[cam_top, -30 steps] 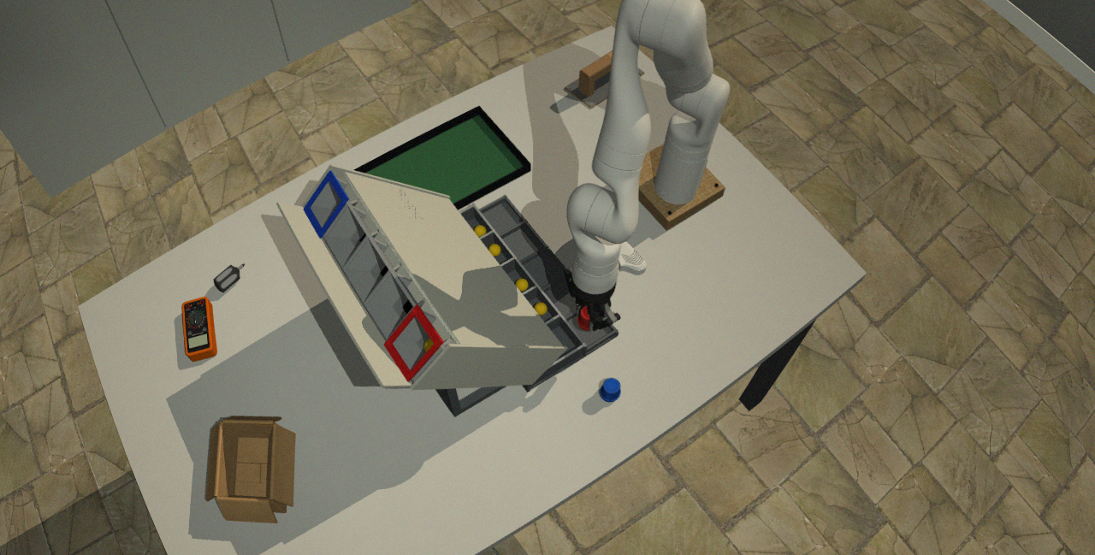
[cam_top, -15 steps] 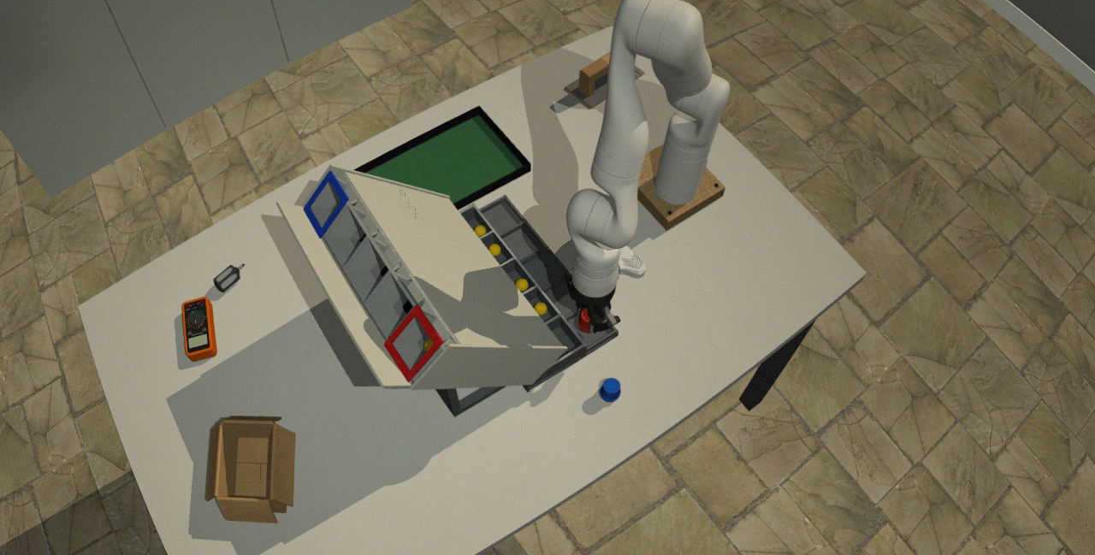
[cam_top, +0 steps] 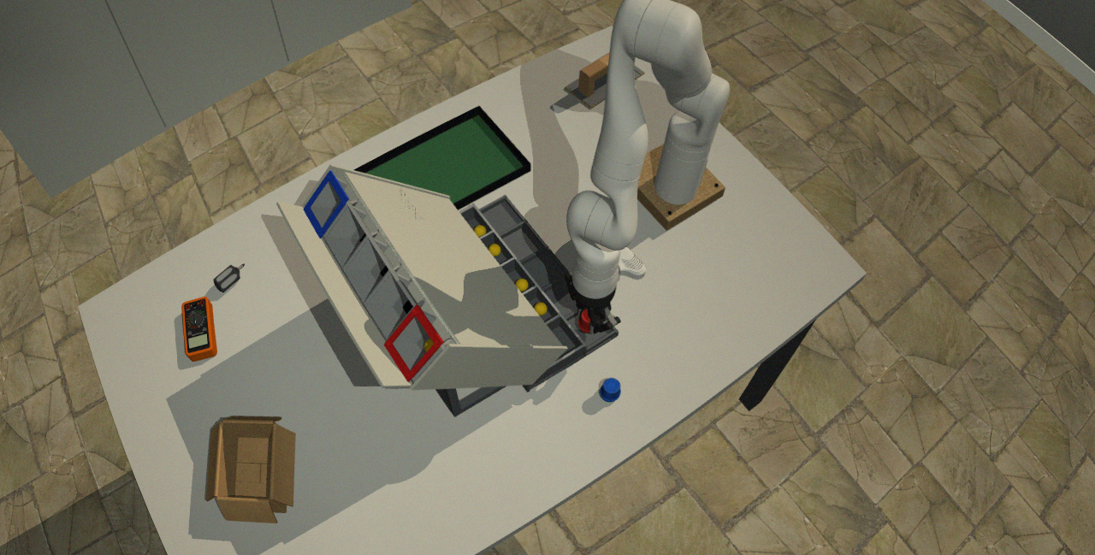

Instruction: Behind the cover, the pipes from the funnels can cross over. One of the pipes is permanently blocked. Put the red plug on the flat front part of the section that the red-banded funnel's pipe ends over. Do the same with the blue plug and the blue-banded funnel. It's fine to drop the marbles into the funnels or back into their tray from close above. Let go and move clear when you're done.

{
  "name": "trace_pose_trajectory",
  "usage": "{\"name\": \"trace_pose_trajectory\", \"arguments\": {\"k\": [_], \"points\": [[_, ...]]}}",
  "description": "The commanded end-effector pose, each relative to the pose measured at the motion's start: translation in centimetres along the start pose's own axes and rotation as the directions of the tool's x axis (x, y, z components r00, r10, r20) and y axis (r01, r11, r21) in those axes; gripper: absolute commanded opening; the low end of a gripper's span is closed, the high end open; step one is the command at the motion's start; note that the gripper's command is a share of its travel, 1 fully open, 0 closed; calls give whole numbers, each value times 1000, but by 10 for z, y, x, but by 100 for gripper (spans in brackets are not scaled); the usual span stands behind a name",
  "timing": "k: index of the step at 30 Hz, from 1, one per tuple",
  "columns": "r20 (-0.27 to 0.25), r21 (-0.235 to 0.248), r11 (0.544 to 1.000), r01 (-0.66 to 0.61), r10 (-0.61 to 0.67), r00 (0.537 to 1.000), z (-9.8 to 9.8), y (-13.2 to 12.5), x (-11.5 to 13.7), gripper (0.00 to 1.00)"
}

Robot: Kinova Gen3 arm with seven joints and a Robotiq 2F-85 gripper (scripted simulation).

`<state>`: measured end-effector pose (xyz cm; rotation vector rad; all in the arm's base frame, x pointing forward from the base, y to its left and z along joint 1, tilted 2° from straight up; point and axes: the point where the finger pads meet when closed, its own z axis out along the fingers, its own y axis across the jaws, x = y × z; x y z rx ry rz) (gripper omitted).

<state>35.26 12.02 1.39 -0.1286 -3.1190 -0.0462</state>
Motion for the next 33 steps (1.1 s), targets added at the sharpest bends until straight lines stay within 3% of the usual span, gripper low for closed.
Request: {"name": "trace_pose_trajectory", "arguments": {"k": [1, 33], "points": [[0, 1, 1000, -2, 2, 1000, 20, -1, 1, 0], [-1, 1, 1000, -2, 2, 1000, 22, -1, 1, 0]]}}
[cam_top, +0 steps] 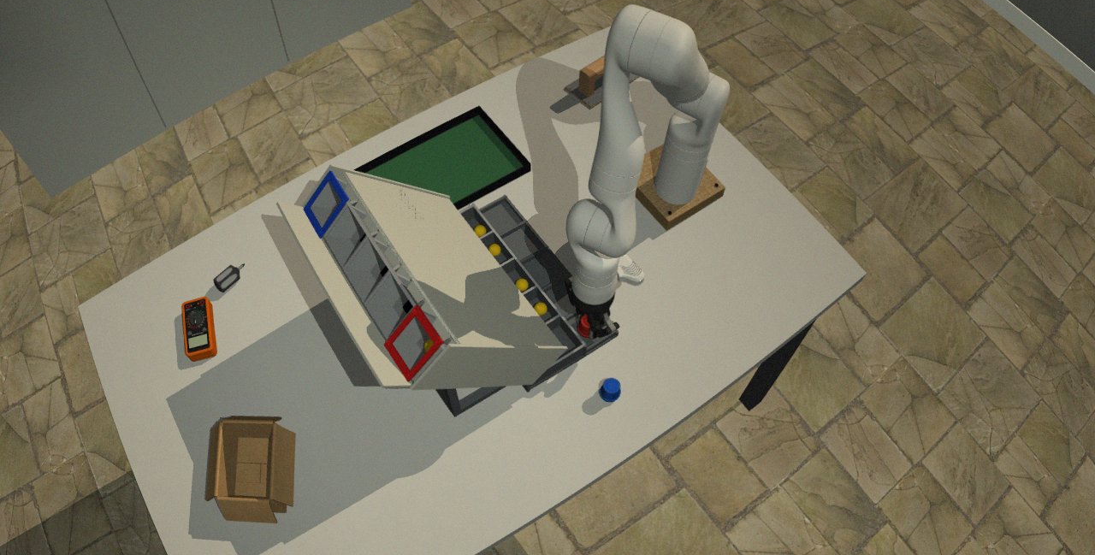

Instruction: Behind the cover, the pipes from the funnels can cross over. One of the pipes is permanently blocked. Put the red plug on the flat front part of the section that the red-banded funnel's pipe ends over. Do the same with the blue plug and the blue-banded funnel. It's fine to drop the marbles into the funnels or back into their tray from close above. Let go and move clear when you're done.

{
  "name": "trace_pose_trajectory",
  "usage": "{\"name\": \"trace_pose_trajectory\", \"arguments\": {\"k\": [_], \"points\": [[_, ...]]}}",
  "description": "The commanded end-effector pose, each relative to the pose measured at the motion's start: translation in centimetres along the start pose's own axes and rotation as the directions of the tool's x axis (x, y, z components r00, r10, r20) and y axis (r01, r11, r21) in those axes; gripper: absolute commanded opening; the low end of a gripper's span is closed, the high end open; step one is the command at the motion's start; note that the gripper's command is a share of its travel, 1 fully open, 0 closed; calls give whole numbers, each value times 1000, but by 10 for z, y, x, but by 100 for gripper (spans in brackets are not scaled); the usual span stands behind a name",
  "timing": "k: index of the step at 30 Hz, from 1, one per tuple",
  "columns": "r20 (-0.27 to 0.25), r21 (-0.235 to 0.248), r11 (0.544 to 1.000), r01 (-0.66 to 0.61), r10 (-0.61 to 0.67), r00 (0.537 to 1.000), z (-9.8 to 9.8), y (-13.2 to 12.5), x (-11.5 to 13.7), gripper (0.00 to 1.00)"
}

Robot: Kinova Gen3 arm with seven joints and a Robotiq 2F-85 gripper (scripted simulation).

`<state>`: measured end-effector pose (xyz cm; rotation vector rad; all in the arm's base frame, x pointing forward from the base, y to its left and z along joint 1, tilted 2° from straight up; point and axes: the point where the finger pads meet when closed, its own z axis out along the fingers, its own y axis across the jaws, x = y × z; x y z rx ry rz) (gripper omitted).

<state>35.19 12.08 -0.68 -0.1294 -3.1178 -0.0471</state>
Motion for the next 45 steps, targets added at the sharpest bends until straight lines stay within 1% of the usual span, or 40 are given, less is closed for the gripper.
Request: {"name": "trace_pose_trajectory", "arguments": {"k": [1, 2, 45], "points": [[0, 2, 1000, -2, 2, 1000, 2, -1, 1, 0], [1, -1, 1000, 0, 0, 1000, -1, 0, 0, 42], [1, -1, 1000, 0, 0, 1000, -1, 0, 0, 42]]}}
